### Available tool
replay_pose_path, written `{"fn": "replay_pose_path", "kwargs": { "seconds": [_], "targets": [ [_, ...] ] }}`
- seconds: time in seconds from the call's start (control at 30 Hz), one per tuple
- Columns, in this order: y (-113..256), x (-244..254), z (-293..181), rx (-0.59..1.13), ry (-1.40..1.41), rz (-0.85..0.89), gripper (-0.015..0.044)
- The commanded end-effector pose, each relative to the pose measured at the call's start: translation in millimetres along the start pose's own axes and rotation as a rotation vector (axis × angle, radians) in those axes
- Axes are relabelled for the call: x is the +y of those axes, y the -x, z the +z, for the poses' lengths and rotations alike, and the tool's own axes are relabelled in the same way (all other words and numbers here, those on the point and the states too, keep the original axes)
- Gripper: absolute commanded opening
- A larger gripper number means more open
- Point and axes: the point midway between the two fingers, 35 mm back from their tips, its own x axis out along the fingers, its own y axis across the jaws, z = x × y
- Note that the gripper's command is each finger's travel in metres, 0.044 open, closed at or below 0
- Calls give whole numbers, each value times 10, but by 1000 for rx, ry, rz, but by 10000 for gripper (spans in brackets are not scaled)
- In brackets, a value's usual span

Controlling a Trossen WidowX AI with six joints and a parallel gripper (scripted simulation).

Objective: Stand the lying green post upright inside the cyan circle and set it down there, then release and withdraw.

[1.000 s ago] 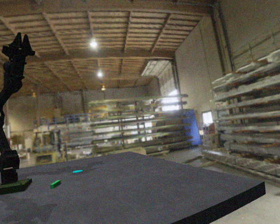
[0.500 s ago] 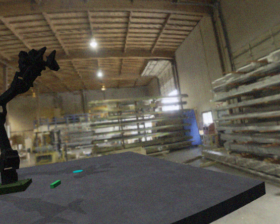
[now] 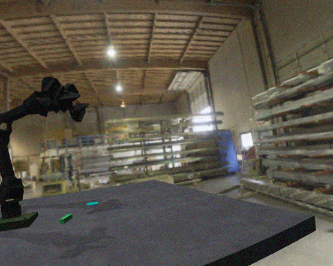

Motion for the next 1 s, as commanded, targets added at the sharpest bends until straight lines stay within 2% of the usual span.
{"fn": "replay_pose_path", "kwargs": {
  "seconds": [0.0, 0.43, 0.97],
  "targets": [
    [-113, 299, -351, 127, 148, 115, 233],
    [-13, 1077, -1362, 428, 616, 559, 233],
    [756, 1683, -2280, 574, 1071, 1293, 233]
  ]
}}
